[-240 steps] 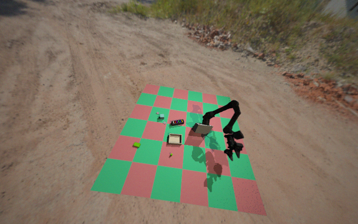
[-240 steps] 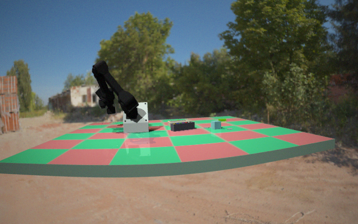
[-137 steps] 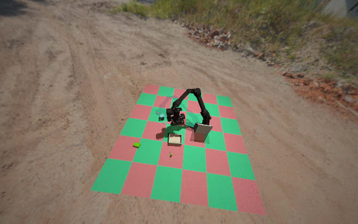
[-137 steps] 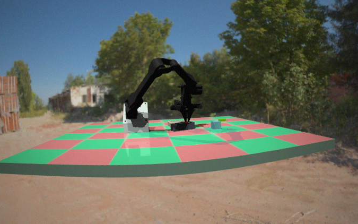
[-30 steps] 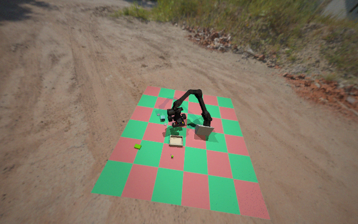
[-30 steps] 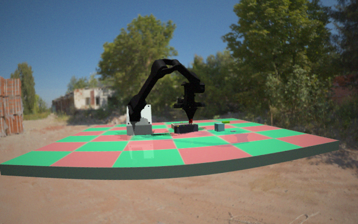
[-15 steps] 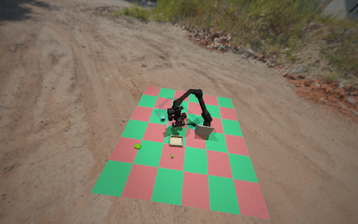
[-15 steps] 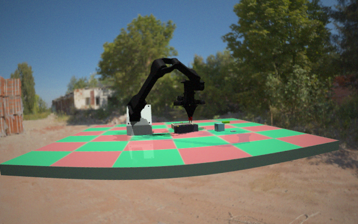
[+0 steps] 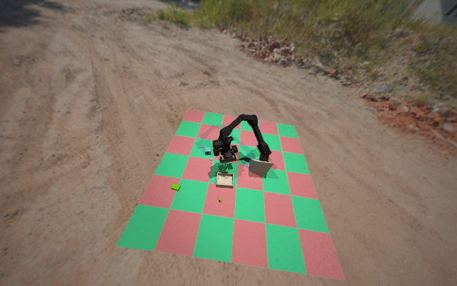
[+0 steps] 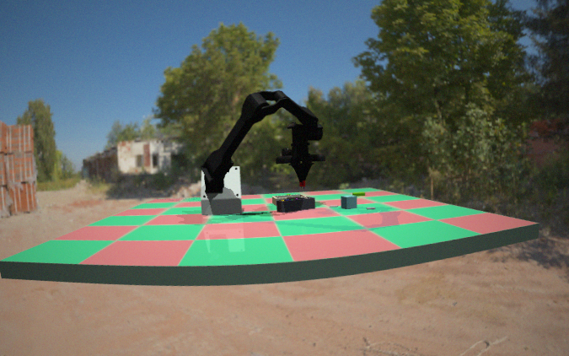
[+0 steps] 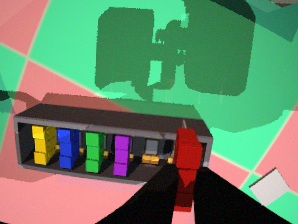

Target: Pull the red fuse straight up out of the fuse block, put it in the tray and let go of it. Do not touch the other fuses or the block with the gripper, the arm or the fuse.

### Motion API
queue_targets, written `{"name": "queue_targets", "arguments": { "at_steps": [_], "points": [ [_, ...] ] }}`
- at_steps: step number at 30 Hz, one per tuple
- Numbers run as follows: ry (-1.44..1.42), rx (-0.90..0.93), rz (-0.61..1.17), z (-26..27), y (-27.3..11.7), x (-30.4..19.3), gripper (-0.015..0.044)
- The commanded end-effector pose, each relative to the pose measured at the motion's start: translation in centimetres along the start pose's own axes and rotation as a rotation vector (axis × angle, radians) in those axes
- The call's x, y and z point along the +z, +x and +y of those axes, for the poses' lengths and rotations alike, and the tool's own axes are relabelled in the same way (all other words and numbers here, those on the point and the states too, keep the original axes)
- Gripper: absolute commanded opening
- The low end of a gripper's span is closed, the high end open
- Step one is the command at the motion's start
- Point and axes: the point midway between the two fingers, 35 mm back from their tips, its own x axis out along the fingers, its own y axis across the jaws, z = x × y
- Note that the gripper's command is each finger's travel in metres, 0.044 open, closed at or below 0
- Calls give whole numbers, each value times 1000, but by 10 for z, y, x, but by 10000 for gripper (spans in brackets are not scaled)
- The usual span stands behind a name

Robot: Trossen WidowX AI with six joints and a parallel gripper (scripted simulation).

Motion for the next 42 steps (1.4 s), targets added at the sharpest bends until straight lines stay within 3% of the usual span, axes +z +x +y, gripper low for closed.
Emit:
{"name": "queue_targets", "arguments": {
  "at_steps": [1,23,42],
  "points": [
    [0,3,-8,-9,-1,22,0],
    [4,4,-8,-31,1,157,0],
    [4,4,-7,-32,23,161,0]
  ]
}}
